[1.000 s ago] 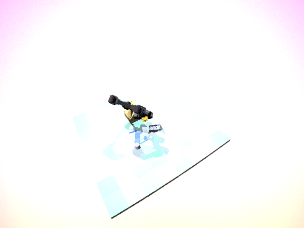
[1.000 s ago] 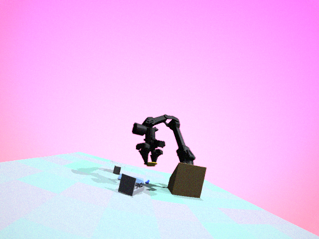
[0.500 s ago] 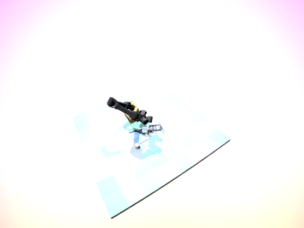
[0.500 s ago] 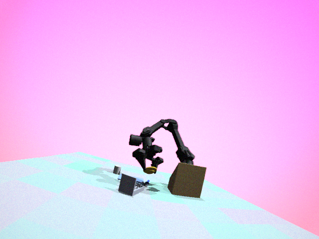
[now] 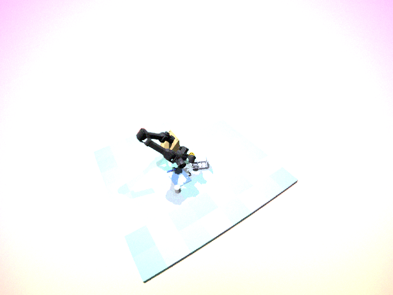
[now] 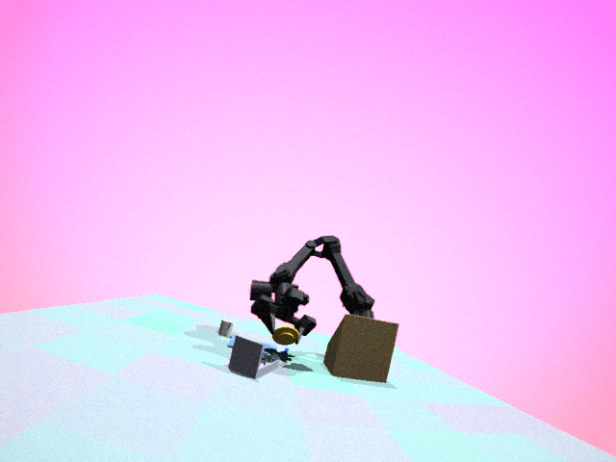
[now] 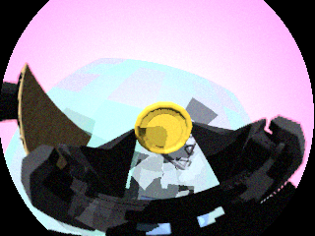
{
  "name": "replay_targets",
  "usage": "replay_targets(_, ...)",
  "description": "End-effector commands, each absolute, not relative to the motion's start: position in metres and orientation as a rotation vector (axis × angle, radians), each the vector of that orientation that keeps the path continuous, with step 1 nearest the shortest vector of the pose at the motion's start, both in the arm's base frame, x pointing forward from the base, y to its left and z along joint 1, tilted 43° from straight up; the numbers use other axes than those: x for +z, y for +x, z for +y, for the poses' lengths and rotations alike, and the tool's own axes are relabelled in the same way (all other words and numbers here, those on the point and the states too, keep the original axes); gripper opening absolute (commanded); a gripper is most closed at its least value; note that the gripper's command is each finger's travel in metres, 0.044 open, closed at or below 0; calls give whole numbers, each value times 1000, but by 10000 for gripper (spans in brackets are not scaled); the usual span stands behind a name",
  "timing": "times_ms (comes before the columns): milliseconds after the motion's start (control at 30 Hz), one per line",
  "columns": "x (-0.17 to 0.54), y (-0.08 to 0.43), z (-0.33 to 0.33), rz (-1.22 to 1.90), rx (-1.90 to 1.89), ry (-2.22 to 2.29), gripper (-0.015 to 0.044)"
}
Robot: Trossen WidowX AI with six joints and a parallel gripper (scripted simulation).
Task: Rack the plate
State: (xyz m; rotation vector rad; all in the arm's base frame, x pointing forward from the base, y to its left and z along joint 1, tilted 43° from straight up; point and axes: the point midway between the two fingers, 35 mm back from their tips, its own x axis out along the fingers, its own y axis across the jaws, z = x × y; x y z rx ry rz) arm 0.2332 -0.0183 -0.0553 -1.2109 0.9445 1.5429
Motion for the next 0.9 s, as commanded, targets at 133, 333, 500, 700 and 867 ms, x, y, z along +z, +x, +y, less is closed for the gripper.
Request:
replay_targets(133,-60,237,-26,816,1414,-1116,0)
replay_targets(333,-61,239,-34,731,1314,-1062,0)
replay_targets(500,-60,240,-41,661,1228,-1027,0)
replay_targets(700,-56,241,-50,577,1121,-994,0)
replay_targets(867,-52,241,-59,507,1032,-976,0)
